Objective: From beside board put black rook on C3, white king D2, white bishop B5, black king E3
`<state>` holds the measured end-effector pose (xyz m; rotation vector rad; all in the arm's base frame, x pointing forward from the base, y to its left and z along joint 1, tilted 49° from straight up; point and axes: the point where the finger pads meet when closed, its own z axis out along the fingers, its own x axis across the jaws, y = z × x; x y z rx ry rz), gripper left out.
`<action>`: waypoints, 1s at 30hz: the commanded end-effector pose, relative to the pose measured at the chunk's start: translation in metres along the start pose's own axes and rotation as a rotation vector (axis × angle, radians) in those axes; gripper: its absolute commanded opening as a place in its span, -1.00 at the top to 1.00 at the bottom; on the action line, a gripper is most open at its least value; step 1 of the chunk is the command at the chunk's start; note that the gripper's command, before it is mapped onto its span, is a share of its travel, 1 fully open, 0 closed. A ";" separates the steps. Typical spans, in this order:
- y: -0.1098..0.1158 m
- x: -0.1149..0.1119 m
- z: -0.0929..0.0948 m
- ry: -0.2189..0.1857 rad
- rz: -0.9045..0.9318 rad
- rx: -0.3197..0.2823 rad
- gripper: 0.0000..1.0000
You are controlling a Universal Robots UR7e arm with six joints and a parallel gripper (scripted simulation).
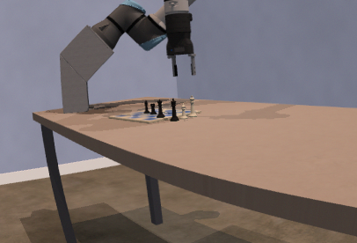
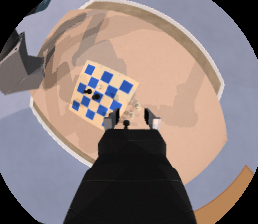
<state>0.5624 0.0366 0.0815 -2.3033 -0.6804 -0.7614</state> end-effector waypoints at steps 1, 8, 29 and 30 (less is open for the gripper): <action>0.004 0.018 0.000 -0.009 0.049 0.000 -1.00; 0.004 0.019 0.000 -0.009 0.051 0.000 -0.58; 0.004 0.019 0.000 -0.009 0.051 0.000 -0.58; 0.004 0.019 0.000 -0.009 0.051 0.000 -0.58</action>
